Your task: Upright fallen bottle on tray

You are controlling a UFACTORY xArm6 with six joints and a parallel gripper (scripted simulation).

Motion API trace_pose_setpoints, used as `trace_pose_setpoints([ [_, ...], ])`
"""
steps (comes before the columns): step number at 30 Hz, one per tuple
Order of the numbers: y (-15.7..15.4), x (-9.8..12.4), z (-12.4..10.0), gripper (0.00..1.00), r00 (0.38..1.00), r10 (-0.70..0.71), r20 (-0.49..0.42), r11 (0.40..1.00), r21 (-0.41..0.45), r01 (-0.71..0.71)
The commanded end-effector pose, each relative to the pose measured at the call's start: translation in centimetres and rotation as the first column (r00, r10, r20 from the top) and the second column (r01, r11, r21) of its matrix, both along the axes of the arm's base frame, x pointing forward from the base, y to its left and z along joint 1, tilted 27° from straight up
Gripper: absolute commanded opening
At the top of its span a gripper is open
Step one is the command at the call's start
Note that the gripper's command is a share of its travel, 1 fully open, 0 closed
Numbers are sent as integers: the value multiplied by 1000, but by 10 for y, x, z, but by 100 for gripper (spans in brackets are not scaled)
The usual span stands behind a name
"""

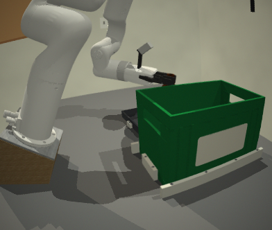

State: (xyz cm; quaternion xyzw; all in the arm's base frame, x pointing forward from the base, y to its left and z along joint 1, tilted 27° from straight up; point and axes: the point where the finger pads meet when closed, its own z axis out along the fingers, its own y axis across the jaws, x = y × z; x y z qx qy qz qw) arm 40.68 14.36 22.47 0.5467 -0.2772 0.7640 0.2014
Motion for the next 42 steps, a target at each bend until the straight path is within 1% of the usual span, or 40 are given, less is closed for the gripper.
trace_pose_setpoints([
  [1, 1, 0, 0, 0, 1000, 1, 2, 1000, 2, -1],
  [18, 1, 0, 0, 0, 1000, 1, 2, 1000, 2, -1],
  [19, 1, 0, 0, 100, 1000, 1, 2, 1000, 2, -1],
  [42, 1, 0, 0, 100, 1000, 1, 2, 1000, 2, -1],
])
